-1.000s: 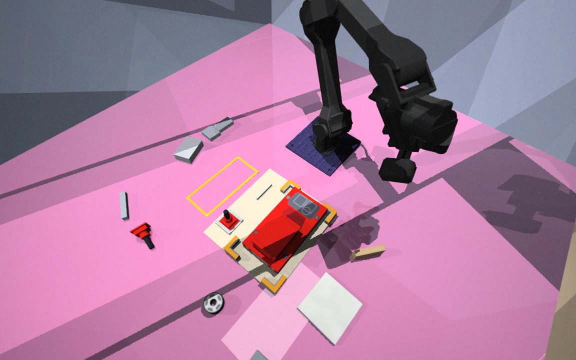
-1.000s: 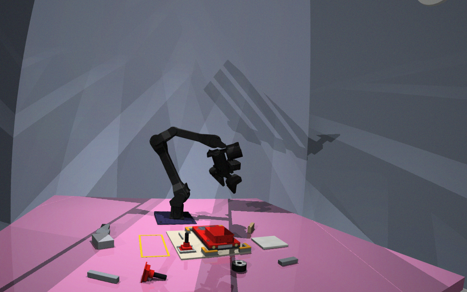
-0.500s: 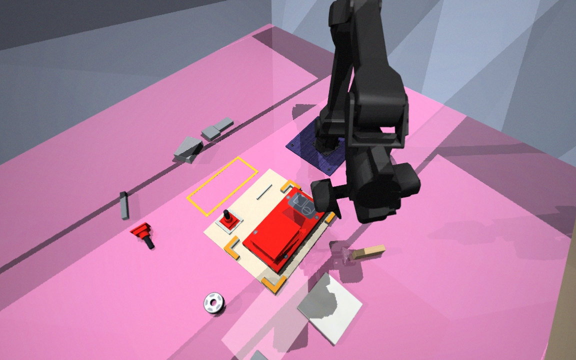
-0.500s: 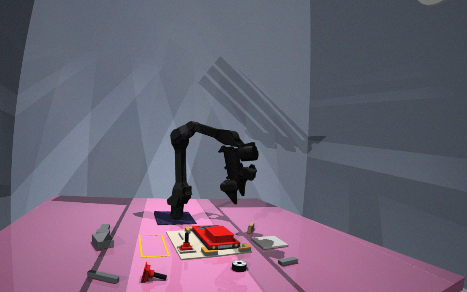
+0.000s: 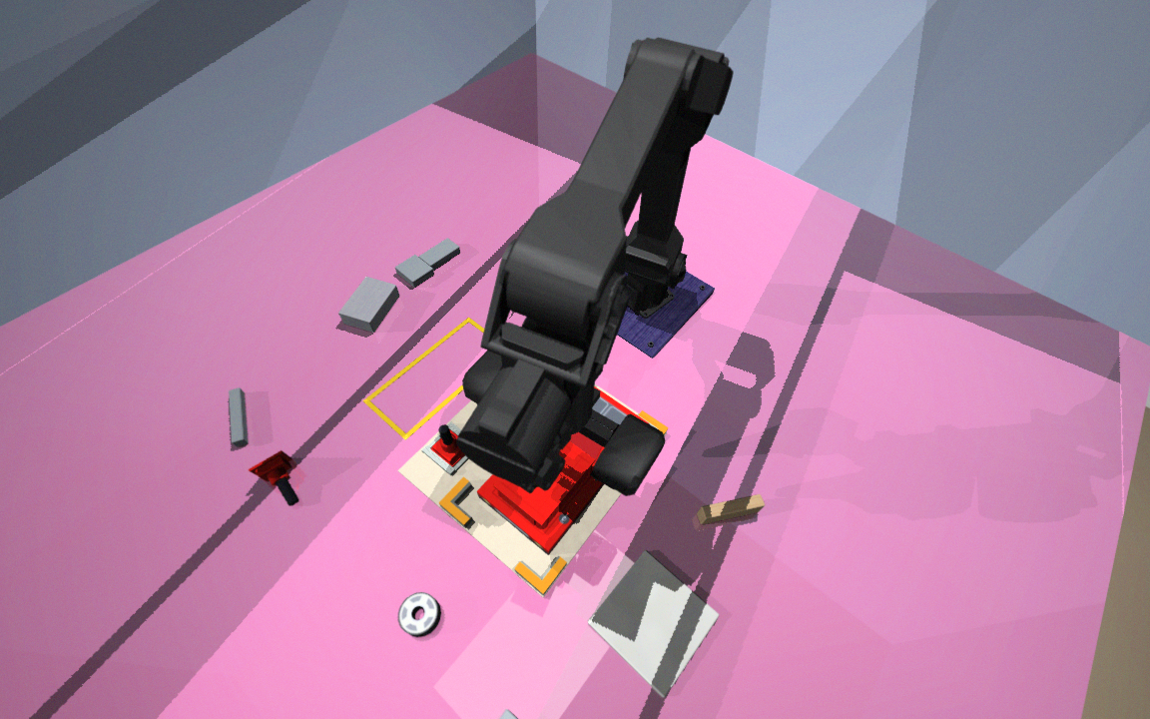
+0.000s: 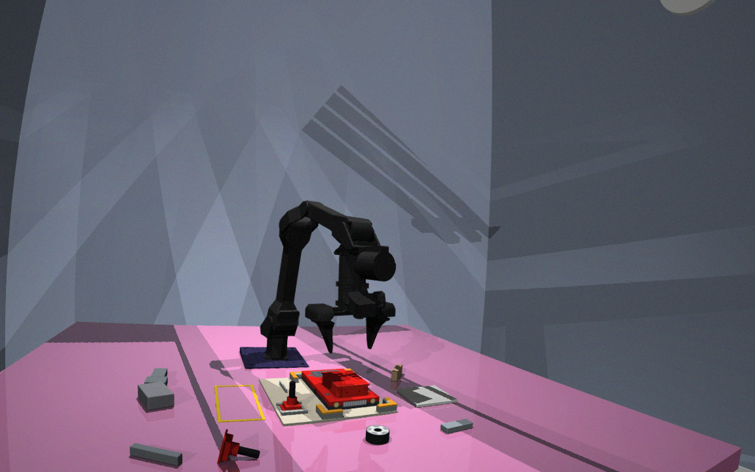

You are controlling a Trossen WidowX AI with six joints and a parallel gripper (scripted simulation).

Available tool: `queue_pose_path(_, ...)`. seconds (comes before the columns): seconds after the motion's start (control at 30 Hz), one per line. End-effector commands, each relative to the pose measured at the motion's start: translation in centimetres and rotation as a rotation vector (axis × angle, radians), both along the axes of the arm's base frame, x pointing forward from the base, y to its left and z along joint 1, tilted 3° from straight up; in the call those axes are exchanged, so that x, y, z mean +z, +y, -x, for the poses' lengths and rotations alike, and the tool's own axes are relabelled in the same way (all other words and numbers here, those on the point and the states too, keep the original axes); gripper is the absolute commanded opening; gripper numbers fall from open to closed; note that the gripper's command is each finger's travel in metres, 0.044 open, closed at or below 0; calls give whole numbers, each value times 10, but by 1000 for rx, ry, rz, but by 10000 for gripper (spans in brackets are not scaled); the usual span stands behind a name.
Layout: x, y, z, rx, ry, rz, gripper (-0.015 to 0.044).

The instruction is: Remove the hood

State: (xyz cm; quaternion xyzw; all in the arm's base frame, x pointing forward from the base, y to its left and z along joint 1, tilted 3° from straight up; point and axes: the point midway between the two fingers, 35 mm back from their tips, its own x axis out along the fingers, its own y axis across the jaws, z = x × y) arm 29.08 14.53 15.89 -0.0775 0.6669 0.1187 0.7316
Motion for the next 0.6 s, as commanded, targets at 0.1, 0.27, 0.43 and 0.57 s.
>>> queue_pose_path(0.1, 0, -12, -12, -81, 4, 27, 440)
queue_pose_path(0.27, -2, -12, -12, -81, 4, 27, 440)
queue_pose_path(0.43, -5, -12, -13, -81, 4, 27, 440)
queue_pose_path(0.57, -8, -12, -13, -81, 4, 27, 440)
